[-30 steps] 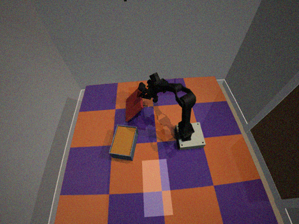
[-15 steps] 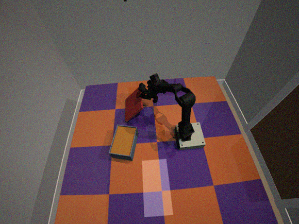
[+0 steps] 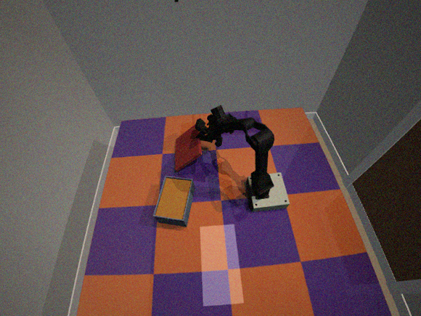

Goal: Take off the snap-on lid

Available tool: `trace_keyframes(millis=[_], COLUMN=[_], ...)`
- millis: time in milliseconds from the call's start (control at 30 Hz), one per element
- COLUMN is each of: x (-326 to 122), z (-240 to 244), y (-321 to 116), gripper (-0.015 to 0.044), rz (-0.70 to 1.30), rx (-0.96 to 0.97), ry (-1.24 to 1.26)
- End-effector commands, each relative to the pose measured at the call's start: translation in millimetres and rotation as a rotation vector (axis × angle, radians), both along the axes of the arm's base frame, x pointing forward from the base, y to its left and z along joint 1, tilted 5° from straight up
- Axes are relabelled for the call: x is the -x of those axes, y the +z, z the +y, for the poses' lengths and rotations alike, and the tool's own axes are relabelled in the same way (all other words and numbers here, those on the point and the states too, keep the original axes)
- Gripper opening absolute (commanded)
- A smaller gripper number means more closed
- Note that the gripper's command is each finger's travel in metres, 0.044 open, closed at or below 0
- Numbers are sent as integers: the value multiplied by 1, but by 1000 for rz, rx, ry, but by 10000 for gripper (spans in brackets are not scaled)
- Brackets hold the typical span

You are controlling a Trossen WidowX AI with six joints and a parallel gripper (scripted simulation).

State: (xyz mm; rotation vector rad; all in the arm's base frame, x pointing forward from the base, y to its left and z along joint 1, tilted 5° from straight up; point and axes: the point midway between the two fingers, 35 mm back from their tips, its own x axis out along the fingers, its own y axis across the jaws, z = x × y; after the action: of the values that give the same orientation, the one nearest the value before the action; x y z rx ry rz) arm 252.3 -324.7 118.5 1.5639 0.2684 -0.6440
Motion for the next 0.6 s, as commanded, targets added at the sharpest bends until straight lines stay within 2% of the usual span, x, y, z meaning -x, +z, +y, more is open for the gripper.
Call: trace_keyframes(millis=[0, 567], x=[0, -1], z=[5, 5], y=[-16, -29], gripper=[0, 0], rz=[20, 19], rx=[-38, -38], ry=[-5, -5])
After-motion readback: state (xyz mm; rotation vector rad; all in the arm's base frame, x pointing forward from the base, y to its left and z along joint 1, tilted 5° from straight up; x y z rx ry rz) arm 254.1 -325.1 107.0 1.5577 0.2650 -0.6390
